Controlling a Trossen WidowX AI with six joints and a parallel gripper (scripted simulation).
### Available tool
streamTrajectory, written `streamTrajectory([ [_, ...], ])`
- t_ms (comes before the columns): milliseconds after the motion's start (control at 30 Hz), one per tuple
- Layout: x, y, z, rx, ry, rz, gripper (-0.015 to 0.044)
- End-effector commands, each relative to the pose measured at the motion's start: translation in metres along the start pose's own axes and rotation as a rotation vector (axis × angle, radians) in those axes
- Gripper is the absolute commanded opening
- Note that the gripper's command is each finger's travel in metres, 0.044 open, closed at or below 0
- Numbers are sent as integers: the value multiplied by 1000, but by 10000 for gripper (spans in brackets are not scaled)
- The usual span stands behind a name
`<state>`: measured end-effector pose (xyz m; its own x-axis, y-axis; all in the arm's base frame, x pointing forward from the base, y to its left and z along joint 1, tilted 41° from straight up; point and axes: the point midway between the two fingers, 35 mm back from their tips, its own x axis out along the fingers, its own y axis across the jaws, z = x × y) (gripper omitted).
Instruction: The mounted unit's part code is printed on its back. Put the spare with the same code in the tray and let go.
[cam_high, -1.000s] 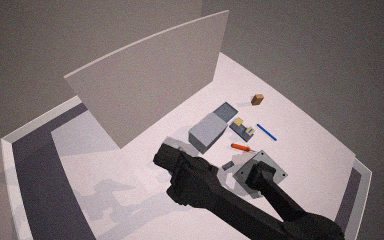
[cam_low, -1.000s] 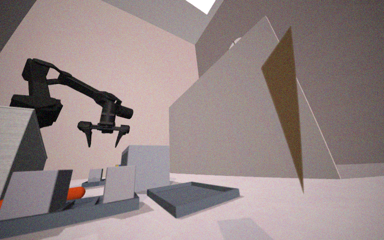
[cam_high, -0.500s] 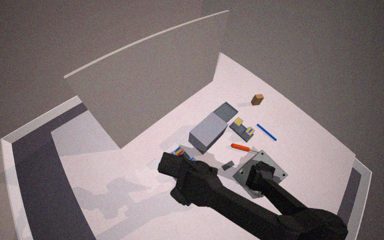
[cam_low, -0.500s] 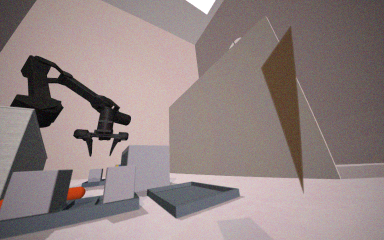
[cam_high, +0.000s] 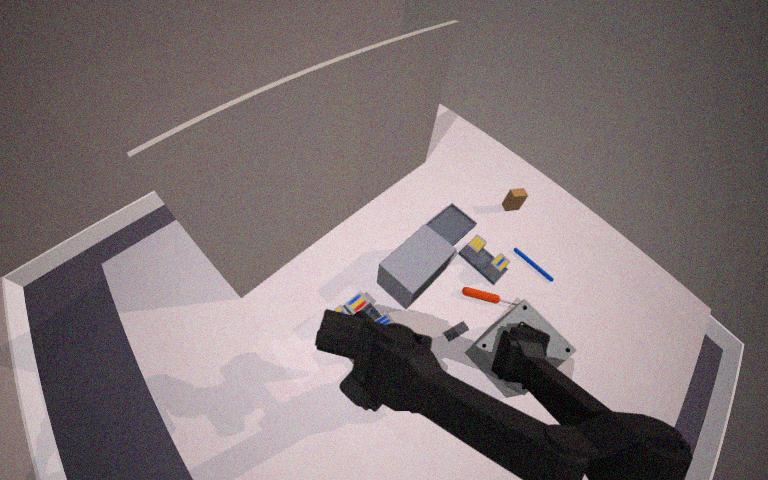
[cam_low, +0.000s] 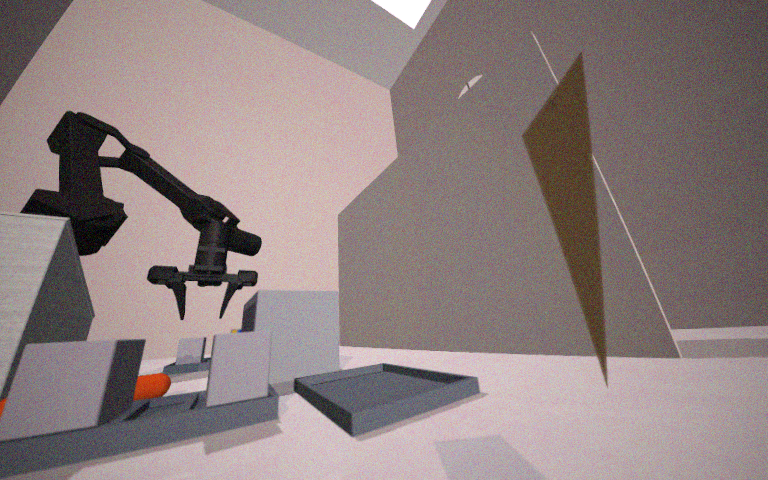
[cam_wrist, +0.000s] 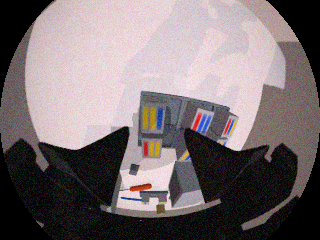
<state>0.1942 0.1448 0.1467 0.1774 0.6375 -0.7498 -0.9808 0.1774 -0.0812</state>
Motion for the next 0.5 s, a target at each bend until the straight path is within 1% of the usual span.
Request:
streamTrajectory([
  [0, 9, -1, -2, 9, 8, 7, 300],
  [467, 32, -1, -2, 8, 8, 7, 300],
])
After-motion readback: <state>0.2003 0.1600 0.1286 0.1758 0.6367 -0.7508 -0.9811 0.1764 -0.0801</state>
